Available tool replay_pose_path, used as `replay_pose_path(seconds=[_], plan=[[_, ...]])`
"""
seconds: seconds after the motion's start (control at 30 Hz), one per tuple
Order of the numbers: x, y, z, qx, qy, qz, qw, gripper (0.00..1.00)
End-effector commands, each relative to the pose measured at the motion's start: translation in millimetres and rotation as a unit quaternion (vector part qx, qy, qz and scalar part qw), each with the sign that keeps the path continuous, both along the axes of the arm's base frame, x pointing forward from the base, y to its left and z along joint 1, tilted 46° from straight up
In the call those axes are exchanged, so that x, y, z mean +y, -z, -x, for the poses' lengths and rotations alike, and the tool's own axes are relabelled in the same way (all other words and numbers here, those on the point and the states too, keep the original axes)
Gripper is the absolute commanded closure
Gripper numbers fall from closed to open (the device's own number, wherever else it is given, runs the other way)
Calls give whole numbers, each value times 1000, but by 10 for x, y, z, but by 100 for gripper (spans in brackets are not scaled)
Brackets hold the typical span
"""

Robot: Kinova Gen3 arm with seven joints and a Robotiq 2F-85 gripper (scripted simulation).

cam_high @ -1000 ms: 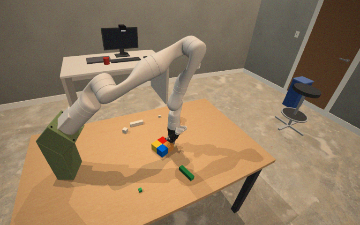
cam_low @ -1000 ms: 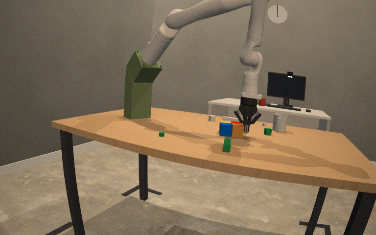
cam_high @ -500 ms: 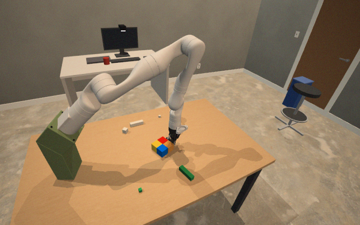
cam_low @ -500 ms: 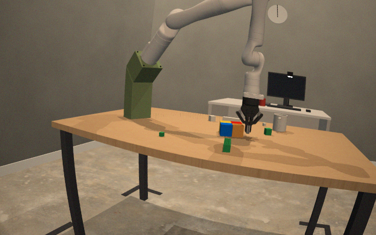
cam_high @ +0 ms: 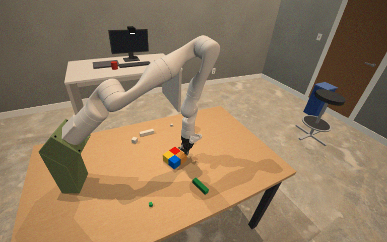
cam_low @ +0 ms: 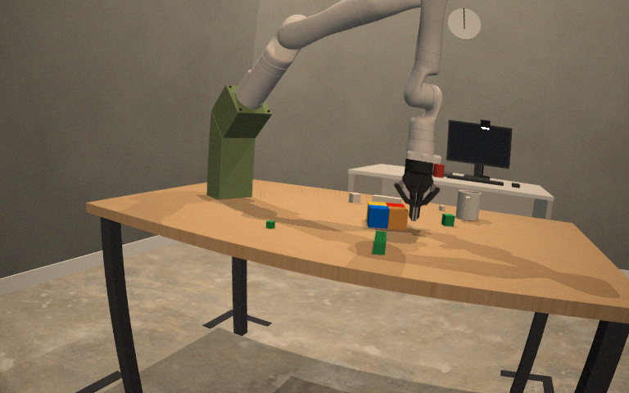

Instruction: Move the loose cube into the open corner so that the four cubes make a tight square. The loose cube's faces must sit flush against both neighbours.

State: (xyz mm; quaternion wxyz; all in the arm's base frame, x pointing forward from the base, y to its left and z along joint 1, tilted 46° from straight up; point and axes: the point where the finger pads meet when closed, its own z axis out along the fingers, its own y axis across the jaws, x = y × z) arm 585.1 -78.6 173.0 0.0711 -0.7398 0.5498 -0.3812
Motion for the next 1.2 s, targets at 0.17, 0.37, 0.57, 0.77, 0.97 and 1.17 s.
replay_pose_path(seconds=[0.17, 0.37, 0.57, 0.77, 0.97, 1.17], plan=[[95, -125, 83, -2, -4, -1, 1000, 90], [145, -237, 187, -2, -4, -1, 1000, 90], [190, -340, 283, -2, -4, -1, 1000, 90], [215, -397, 335, -2, -4, -1, 1000, 90], [246, -468, 401, -2, -4, -1, 1000, 90], [273, -529, 458, -2, -4, -1, 1000, 90]])
